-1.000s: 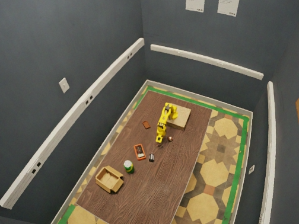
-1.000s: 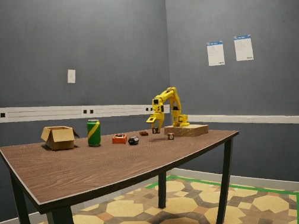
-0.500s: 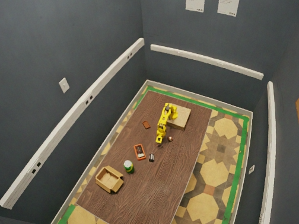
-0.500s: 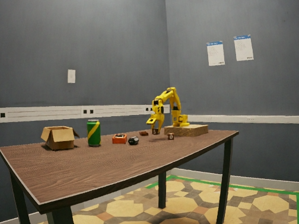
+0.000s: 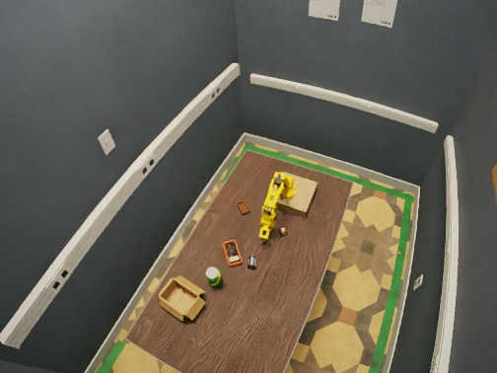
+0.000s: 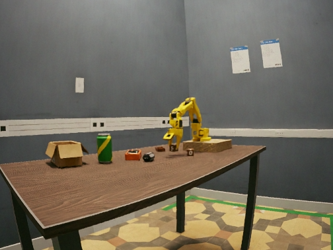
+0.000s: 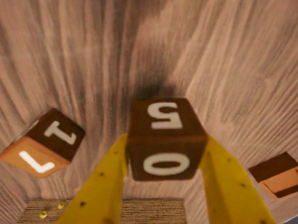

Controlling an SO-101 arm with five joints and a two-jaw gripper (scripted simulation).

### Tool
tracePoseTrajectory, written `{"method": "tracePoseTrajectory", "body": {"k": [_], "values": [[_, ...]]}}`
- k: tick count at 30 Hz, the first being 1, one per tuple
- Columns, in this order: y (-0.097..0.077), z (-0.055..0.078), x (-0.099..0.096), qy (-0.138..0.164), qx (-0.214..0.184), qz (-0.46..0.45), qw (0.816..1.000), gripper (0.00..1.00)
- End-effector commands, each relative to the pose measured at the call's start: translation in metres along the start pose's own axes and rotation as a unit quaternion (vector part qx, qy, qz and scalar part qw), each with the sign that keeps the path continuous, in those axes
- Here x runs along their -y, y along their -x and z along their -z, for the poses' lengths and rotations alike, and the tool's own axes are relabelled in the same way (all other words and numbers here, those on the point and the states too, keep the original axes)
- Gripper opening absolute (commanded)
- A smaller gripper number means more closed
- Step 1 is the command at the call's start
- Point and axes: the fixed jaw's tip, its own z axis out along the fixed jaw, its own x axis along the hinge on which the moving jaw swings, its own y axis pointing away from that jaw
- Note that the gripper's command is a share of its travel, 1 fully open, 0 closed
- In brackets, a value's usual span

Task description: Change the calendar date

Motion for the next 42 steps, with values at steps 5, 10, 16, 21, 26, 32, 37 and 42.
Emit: {"method": "tracePoseTrajectory", "body": {"k": [5, 10, 16, 21, 26, 32, 37, 42], "values": [[-0.006, -0.007, -0.002, 0.002, -0.014, -0.003, 1.0, 0.0], [-0.006, -0.01, -0.002, 0.002, -0.014, -0.003, 1.0, 0.0], [-0.006, -0.011, -0.002, 0.002, -0.014, -0.003, 1.0, 0.0], [-0.006, -0.012, -0.002, 0.002, -0.014, -0.003, 1.0, 0.0], [-0.006, -0.016, -0.002, 0.002, -0.014, -0.003, 1.0, 0.0], [-0.006, -0.017, -0.002, 0.002, -0.014, -0.003, 1.0, 0.0], [-0.006, -0.018, -0.002, 0.002, -0.014, -0.003, 1.0, 0.0], [-0.006, -0.021, -0.002, 0.002, -0.014, -0.003, 1.0, 0.0]]}}
